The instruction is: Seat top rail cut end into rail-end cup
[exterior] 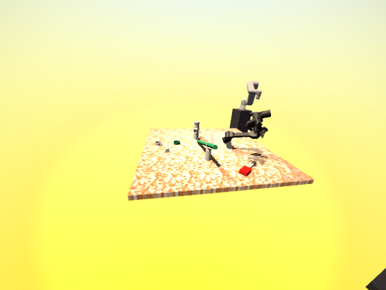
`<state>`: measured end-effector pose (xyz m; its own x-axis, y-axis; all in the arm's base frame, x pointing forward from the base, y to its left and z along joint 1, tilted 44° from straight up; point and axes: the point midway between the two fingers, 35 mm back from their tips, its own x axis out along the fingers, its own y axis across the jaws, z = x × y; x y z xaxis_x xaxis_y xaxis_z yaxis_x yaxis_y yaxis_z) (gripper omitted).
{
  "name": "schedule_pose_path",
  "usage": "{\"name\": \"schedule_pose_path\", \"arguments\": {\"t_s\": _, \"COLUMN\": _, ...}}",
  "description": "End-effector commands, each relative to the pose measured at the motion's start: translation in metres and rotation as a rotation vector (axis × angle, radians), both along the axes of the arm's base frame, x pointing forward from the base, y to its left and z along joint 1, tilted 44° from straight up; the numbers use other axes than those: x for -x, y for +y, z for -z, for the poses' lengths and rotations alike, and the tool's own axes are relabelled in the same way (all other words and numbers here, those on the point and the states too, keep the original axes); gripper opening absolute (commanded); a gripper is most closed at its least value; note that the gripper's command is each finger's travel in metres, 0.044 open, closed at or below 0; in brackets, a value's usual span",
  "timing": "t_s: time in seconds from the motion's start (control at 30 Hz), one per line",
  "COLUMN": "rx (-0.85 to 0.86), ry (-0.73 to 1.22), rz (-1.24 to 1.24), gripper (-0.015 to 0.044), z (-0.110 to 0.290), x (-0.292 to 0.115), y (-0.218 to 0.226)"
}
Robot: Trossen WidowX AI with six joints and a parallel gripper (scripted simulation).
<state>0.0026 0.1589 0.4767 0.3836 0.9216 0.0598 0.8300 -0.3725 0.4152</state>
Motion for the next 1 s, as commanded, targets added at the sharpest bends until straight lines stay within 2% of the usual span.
{"name": "schedule_pose_path", "arguments": {"t_s": 0.0, "rx": -0.008, "ry": 0.014, "rz": 0.004, "gripper": 0.0426, "z": -0.001, "x": -0.002, "y": -0.001}}
{"name": "schedule_pose_path", "arguments": {"t_s": 0.03, "rx": -0.031, "ry": 0.054, "rz": 0.017, "gripper": 0.0440, "z": -0.002, "x": -0.010, "y": -0.003}}
{"name": "schedule_pose_path", "arguments": {"t_s": 0.3, "rx": -0.451, "ry": 0.666, "rz": 0.219, "gripper": 0.0440, "z": -0.005, "x": -0.119, "y": -0.058}}
{"name": "schedule_pose_path", "arguments": {"t_s": 0.6, "rx": -1.091, "ry": 1.420, "rz": 0.413, "gripper": 0.0440, "z": 0.049, "x": -0.229, "y": -0.158}}
{"name": "schedule_pose_path", "arguments": {"t_s": 0.8, "rx": -1.593, "ry": 1.807, "rz": 0.514, "gripper": 0.0440, "z": 0.104, "x": -0.265, "y": -0.225}}
{"name": "schedule_pose_path", "arguments": {"t_s": 0.97, "rx": -1.951, "ry": 2.032, "rz": 0.553, "gripper": 0.0440, "z": 0.147, "x": -0.275, "y": -0.264}}
